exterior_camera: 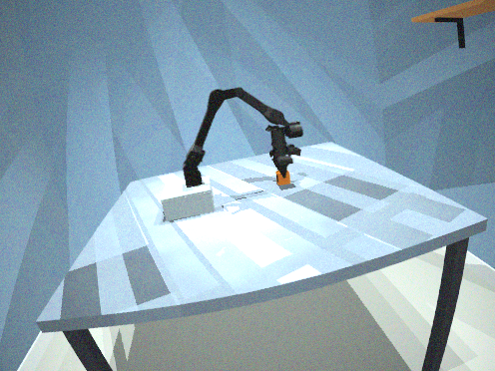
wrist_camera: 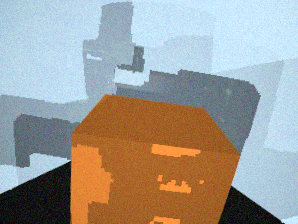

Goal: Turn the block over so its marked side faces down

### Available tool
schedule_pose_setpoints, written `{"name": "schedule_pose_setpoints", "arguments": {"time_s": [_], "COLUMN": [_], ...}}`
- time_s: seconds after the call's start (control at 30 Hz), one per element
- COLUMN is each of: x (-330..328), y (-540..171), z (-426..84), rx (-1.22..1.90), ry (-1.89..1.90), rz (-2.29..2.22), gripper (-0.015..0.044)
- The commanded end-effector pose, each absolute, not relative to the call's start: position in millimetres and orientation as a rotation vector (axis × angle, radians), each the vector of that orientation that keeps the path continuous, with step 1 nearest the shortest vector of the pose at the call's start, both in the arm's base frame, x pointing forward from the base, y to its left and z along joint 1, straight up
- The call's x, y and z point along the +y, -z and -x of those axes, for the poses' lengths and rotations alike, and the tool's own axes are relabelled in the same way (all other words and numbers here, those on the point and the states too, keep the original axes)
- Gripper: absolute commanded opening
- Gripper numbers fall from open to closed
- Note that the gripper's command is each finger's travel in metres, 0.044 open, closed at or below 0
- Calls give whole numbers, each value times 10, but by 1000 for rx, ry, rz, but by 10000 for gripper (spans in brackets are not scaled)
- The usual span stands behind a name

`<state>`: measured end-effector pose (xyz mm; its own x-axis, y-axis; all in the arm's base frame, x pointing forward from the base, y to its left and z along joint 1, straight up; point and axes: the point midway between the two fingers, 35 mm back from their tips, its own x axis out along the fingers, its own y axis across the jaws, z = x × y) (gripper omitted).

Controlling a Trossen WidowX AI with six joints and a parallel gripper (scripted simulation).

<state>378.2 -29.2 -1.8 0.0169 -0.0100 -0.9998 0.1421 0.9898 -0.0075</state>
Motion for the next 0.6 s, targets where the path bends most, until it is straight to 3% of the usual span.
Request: {"name": "schedule_pose_setpoints", "arguments": {"time_s": [0.0, 0.57], "x": [-289, -289], "y": [-157, -69], "z": [-3818, -3851], "rx": [1529, 1324], "ry": [113, 119], "rz": [-103, -85], "gripper": [0, 0]}}
